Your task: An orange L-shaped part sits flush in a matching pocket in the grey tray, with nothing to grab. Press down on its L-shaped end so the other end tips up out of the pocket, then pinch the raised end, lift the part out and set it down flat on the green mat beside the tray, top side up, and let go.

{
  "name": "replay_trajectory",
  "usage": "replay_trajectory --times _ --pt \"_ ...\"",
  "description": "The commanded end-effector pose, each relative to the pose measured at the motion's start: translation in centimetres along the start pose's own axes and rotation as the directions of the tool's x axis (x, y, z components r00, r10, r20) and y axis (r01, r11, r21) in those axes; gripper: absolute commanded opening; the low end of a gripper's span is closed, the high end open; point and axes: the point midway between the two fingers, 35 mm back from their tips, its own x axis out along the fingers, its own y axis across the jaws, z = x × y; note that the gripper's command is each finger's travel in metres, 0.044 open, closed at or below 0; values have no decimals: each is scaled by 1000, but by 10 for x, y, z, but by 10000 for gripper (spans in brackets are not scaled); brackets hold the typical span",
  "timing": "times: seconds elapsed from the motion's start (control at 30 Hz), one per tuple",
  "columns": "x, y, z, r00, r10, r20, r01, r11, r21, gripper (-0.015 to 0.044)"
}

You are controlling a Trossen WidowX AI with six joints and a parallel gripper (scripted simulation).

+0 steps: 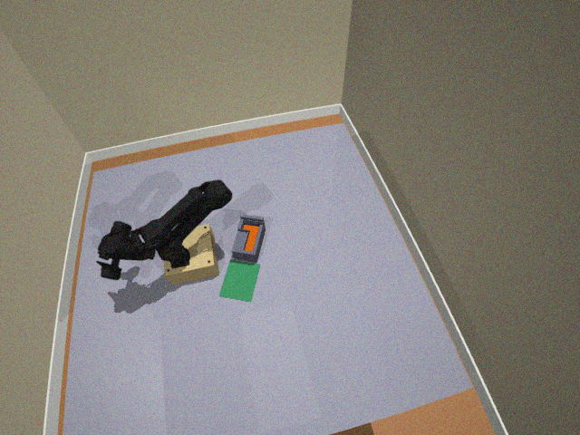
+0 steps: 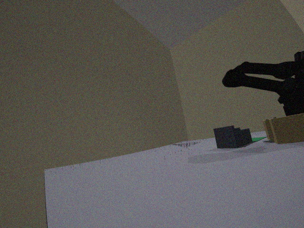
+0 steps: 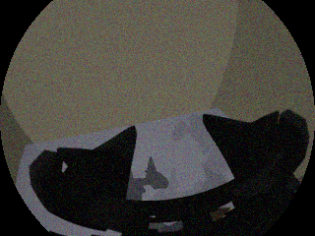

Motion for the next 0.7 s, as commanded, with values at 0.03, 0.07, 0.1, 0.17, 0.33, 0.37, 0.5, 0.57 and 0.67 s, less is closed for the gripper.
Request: replay_trajectory --times 0.03,0.07,0.1,0.17,0.33,0.37,0.5,0.57,0.67 --pt "-2 6 2 1000 29 0 -29 1000 -8 347" --pt "-3 12 3 998 58 -2 -58 998 -15 321" --pt "-5 19 5 996 92 -6 -92 996 -12 295" --pt "-13 38 10 983 182 -11 -182 983 -38 242" --pt "-48 94 18 897 440 -51 -443 888 -123 180" --pt "-56 104 19 872 486 -63 -490 860 -141 180" --pt "-98 141 19 751 649 -124 -659 722 -210 180" --pt "-121 156 16 681 714 -162 -729 641 -242 180" --pt "-160 174 10 569 791 -226 -815 505 -283 180"
